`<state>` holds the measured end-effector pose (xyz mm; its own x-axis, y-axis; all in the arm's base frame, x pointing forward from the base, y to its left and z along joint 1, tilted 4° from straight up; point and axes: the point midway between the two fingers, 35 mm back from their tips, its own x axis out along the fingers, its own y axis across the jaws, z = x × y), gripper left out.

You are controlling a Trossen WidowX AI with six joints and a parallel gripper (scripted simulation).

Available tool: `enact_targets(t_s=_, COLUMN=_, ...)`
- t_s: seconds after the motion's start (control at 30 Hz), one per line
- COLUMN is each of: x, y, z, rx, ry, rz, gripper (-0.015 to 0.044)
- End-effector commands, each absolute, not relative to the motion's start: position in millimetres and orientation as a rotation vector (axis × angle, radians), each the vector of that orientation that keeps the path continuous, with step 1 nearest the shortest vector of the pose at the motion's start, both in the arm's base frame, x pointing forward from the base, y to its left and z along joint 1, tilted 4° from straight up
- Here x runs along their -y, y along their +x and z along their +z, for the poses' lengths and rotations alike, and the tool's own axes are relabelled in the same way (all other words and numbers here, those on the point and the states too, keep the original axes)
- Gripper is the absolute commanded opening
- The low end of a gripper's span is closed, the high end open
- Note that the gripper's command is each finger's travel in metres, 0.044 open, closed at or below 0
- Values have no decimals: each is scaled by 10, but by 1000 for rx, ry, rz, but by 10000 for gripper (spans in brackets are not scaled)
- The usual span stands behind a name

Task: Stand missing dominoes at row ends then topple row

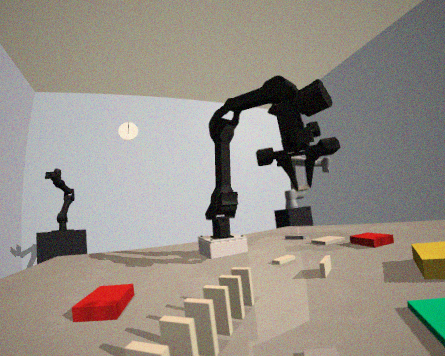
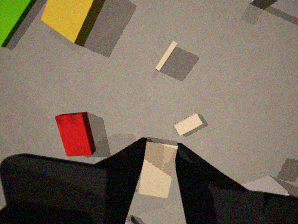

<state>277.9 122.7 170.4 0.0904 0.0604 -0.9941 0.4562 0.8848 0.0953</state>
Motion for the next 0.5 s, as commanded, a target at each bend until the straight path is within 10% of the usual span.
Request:
enact_targets(t_s=0.0, x=-1540, y=2676, z=1704, rx=-1486, ry=204, rz=-104, gripper=107)
enact_targets(t_s=0.47, x=-1647, y=2833, z=1558, rx=-1365, ry=132, rz=-58, gripper=107)
